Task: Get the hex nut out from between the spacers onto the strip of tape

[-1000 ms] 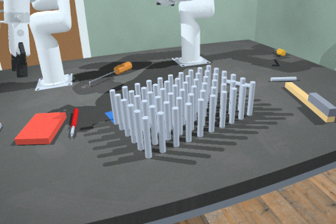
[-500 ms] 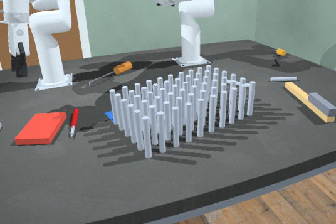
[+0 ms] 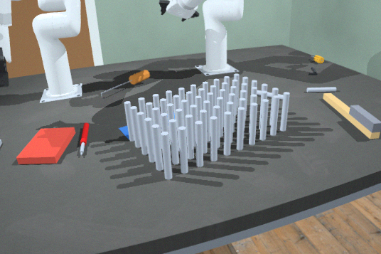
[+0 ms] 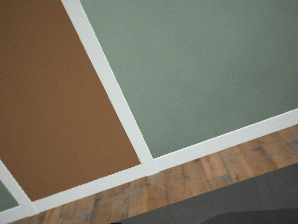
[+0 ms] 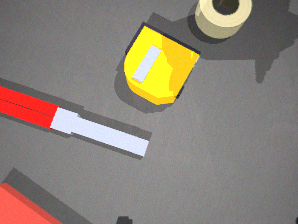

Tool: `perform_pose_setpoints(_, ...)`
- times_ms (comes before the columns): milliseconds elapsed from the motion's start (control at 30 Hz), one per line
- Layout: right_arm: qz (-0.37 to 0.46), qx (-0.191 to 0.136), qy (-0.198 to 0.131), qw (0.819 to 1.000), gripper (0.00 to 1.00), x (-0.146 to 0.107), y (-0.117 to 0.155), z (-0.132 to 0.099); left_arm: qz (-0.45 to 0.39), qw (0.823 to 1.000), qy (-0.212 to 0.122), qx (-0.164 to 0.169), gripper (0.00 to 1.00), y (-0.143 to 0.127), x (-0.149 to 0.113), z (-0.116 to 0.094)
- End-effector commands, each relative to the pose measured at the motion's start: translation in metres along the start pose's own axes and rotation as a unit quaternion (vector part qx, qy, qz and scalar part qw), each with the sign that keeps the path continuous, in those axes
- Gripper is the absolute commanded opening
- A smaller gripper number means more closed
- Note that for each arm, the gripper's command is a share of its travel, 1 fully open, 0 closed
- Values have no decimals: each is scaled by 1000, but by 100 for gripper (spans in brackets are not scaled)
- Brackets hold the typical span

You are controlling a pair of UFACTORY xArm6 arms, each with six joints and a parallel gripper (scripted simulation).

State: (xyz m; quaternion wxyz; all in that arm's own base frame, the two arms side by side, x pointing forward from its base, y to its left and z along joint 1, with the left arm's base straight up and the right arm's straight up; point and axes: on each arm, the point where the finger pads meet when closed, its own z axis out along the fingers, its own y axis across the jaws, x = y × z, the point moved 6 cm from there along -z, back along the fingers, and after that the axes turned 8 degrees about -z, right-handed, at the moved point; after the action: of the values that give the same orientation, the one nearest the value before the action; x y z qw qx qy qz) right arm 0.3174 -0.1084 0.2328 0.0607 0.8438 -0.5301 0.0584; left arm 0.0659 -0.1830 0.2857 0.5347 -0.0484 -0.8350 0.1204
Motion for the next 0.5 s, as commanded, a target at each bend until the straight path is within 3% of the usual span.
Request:
perform_pose_setpoints(0,18,-8,-12,1000,100,41,30,-2,-20,996,-58,-72,100,-3,-27,10)
perform_pose_setpoints(300,42,-17,-27,999,100,83,78,-4,-16,978,-145,-150,100,-12,-56,16)
perform_pose_setpoints(367,42,-17,-27,999,100,83,78,-4,-16,978,-145,-150,100,-12,-56,16)
perform_pose_setpoints(400,48,-18,-31,998,100,92,91,-5,-9,969,-174,-172,100,-17,-65,17)
perform_pose_setpoints(467,54,-19,-35,998,100,101,106,-6,-4,964,-191,-185,100,-20,-70,18)
